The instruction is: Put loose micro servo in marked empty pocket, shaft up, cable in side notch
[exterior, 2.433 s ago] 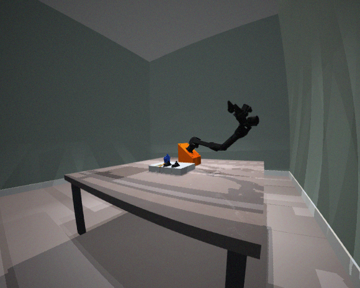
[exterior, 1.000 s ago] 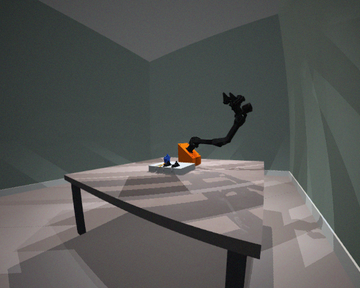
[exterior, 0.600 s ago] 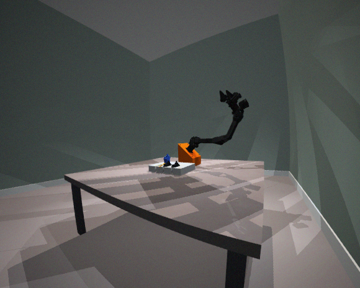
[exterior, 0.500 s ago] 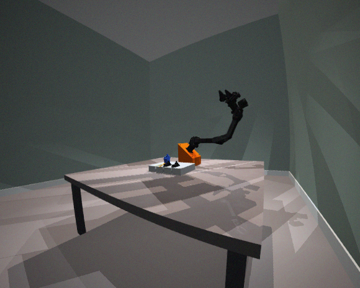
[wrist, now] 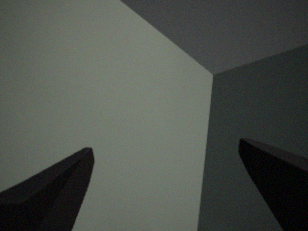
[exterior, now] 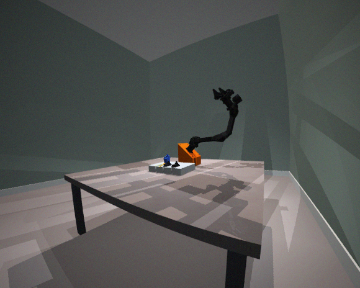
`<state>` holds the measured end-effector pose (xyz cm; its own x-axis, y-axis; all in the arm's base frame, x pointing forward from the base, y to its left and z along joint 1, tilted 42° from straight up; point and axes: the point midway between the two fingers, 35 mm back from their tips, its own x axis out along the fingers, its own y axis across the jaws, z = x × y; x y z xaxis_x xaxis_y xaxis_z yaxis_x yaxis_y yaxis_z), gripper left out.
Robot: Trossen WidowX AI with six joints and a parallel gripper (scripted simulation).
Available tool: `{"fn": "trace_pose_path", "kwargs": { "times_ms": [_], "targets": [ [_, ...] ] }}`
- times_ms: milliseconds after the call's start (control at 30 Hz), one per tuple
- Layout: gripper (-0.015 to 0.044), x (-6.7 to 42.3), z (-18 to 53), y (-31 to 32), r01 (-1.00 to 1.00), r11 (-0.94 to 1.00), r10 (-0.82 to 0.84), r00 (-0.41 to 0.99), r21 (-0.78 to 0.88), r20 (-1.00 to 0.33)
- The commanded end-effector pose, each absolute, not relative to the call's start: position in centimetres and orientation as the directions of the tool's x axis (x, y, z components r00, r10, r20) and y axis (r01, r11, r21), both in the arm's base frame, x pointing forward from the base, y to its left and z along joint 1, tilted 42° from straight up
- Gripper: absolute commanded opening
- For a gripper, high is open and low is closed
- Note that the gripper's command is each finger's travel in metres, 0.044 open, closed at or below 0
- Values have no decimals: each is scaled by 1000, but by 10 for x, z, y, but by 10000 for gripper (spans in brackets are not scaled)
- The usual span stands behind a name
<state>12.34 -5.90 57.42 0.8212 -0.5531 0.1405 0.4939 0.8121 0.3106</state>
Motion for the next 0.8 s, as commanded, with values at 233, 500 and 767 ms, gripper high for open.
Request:
{"fn": "trace_pose_path", "kwargs": {
  "times_ms": [233,500,767],
  "targets": [
    [440,128,559,-97,469,798,-534,841,378,84],
    [440,139,542,-126,453,790,-507,862,413,24],
    [440,157,519,-155,444,784,-469,882,434,-55]
  ]
}}
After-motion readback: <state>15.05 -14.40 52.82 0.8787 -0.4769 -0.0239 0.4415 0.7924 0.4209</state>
